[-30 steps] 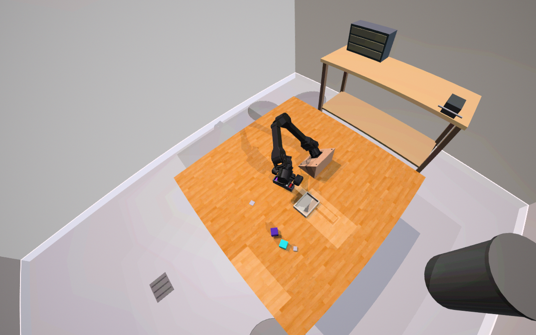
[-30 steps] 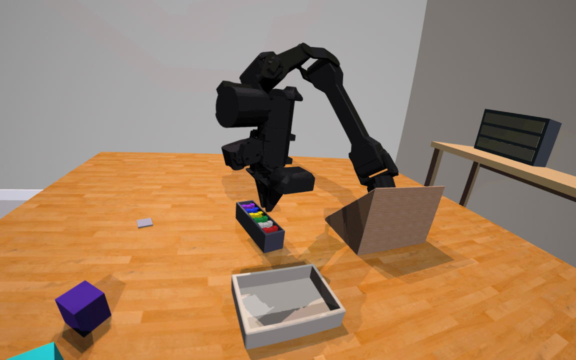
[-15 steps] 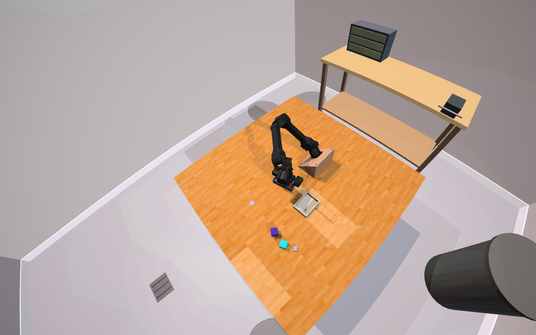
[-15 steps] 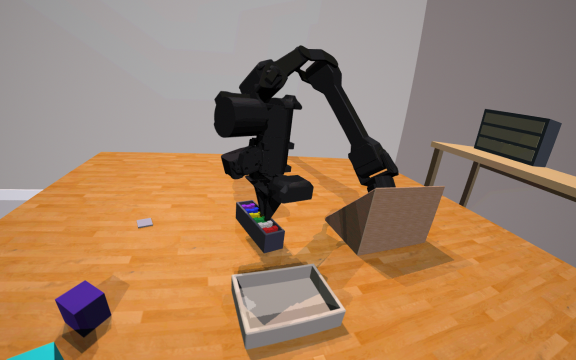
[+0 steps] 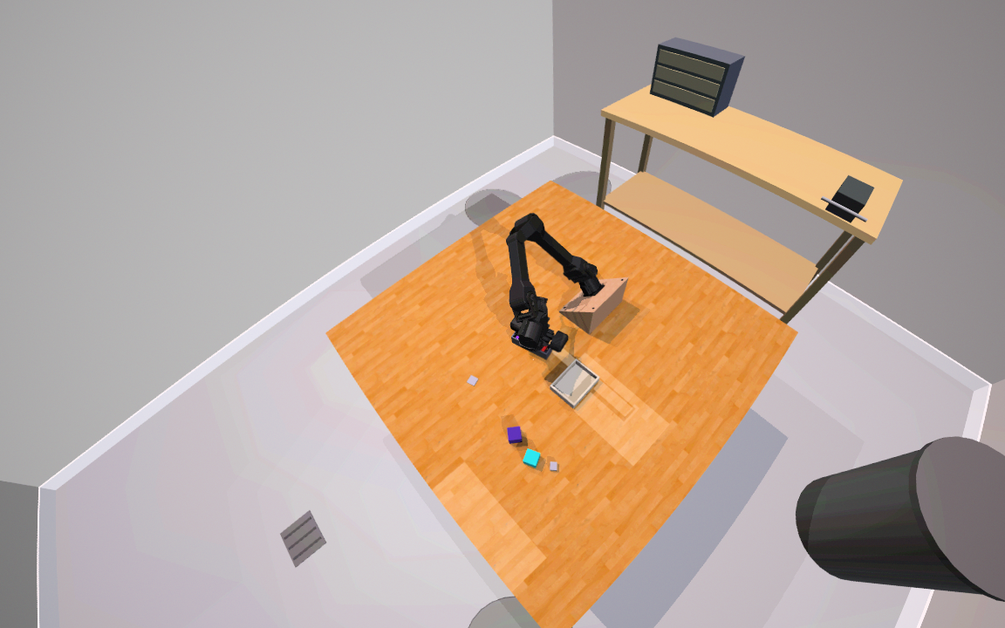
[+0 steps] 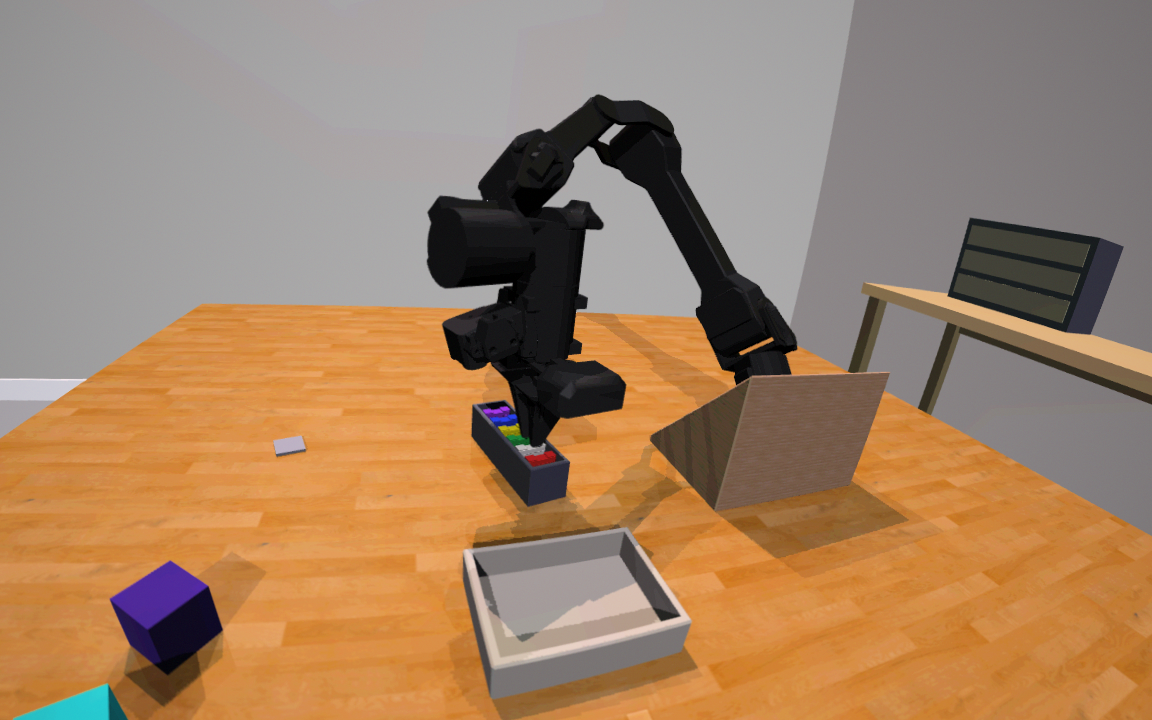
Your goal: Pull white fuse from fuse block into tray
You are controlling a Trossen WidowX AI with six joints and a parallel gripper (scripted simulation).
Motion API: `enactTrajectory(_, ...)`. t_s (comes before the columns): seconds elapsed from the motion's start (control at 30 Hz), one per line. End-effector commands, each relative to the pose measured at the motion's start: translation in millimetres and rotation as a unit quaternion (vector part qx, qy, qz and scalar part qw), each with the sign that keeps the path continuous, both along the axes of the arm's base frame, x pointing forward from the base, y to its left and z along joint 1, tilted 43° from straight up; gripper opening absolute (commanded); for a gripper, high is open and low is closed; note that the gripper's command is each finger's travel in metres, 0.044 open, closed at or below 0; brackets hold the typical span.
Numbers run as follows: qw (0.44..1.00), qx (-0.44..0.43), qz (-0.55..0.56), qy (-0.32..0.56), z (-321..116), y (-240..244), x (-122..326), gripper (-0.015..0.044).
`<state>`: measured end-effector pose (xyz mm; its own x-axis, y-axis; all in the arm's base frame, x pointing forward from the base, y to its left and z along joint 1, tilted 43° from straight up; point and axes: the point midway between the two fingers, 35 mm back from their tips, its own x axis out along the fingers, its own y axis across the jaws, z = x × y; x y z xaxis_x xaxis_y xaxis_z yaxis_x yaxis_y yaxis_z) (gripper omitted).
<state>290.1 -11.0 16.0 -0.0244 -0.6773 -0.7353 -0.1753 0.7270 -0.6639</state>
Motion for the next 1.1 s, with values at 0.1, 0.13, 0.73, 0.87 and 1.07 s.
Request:
enactTrajectory(0.1,1.0,-0.002,0.002,0.001,-2.7,-2.9,-0.1,0.0074)
enactTrajectory(0.13,1.0,-0.002,0.002,0.001,-3.3,-3.5,-0.1,0.0074)
enactTrajectory(0.73,1.0,0.0,0.0,-0.001,-6.9,-6.6,0.2,0.0041)
enactTrajectory(0.87,1.0,0.0,0.0,-0.001,-6.9,-6.6,0.2,0.0014)
enactTrajectory(1.07,1.0,0.0,0.0,-0.001,-6.7,-6.4,0.3,0.0)
